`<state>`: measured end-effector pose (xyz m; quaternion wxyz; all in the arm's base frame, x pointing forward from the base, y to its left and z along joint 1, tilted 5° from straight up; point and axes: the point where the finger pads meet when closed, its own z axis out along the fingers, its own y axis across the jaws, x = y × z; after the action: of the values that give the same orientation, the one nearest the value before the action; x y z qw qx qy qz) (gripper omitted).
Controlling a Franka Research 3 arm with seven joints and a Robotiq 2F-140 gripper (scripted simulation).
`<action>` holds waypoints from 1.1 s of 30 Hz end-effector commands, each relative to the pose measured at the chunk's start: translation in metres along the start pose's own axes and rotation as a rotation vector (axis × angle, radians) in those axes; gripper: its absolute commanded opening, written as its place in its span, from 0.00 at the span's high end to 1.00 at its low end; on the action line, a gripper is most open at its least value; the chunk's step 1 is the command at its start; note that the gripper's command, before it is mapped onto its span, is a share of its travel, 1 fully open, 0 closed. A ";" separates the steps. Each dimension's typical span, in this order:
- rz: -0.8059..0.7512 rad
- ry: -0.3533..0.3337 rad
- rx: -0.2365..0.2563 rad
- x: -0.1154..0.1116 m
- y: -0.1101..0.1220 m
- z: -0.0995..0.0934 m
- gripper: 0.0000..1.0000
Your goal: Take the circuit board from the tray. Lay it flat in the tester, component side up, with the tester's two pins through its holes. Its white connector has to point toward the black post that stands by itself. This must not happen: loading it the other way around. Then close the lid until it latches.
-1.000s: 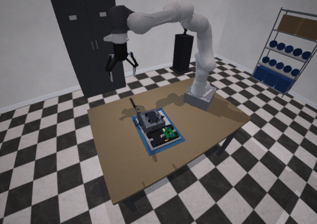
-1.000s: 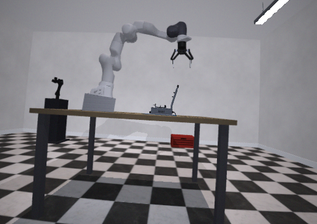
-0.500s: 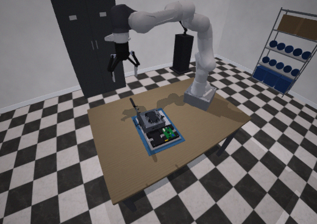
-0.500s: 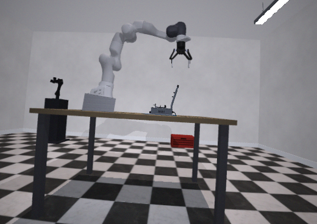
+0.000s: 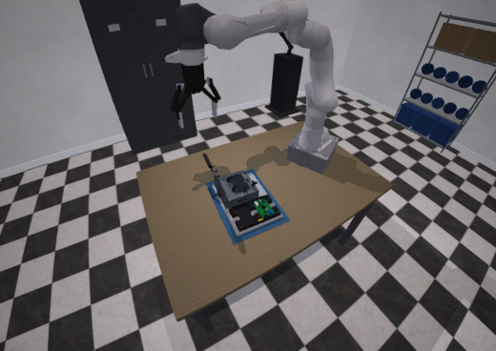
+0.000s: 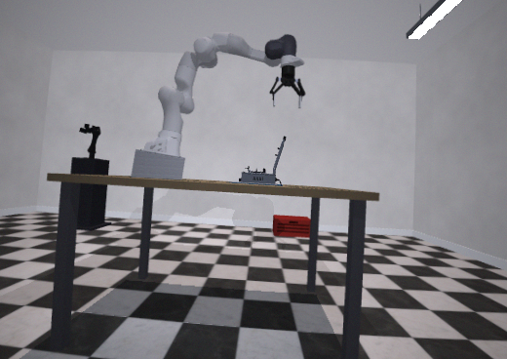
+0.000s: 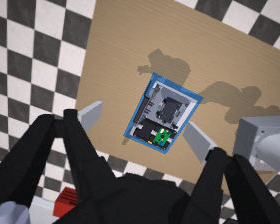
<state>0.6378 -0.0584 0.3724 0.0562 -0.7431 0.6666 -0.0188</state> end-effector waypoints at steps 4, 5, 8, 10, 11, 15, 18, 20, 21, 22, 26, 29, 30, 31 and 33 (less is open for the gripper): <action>-0.029 0.000 -0.006 0.000 0.002 0.002 0.00; -0.029 0.000 -0.006 0.000 0.002 0.002 0.00; -0.029 0.000 -0.006 0.000 0.002 0.002 0.00; -0.205 0.004 -0.036 -0.021 0.019 -0.011 0.00; -0.205 0.004 -0.036 -0.021 0.019 -0.011 0.00; -0.205 0.004 -0.036 -0.021 0.019 -0.011 0.00; -0.205 0.004 -0.036 -0.021 0.019 -0.011 0.00; -0.205 0.004 -0.036 -0.021 0.019 -0.011 0.00; -0.205 0.004 -0.036 -0.021 0.019 -0.011 0.00; -0.205 0.004 -0.036 -0.021 0.019 -0.011 0.00; -0.205 0.004 -0.036 -0.021 0.019 -0.011 0.00; -0.205 0.004 -0.036 -0.021 0.019 -0.011 0.00; -0.205 0.004 -0.036 -0.021 0.019 -0.011 0.00; -0.205 0.004 -0.036 -0.021 0.019 -0.011 0.00; -0.205 0.004 -0.036 -0.021 0.019 -0.011 0.00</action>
<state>0.6167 -0.0401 0.3841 0.0410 -0.8027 0.5948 -0.0159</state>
